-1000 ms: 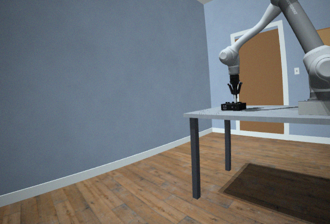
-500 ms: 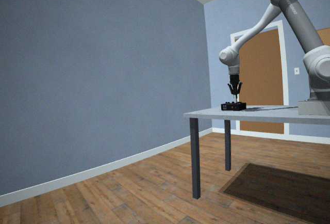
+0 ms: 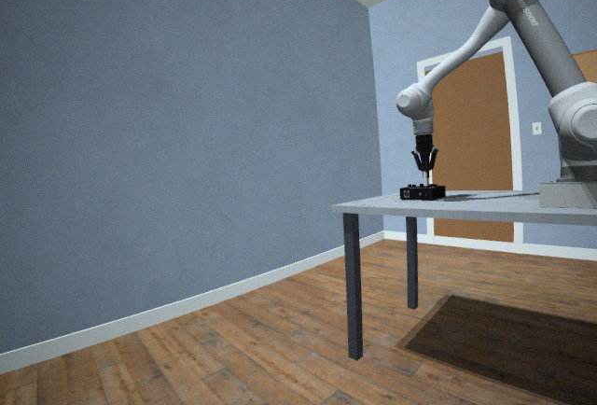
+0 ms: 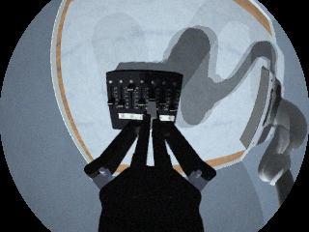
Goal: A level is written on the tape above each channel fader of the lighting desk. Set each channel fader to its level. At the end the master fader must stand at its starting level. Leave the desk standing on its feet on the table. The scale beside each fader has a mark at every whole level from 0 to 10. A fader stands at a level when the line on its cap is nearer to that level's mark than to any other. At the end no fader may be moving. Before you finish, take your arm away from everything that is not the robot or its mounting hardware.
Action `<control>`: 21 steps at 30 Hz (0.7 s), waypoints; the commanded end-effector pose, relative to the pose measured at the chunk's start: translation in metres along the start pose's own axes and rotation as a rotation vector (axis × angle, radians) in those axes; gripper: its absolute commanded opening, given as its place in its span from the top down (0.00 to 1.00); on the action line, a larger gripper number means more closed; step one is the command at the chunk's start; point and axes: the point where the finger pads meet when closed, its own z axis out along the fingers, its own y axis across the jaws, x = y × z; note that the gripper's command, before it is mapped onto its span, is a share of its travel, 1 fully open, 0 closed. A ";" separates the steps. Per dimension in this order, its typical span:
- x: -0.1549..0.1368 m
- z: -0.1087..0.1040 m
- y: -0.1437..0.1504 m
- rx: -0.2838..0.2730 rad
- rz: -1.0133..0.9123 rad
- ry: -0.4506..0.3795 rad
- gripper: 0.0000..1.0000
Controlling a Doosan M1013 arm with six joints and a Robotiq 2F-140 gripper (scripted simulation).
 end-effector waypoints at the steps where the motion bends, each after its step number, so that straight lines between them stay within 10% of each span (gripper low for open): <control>1: -0.001 0.000 0.000 0.000 0.000 0.000 1.00; 21: -0.005 -0.008 0.000 0.000 0.000 0.000 1.00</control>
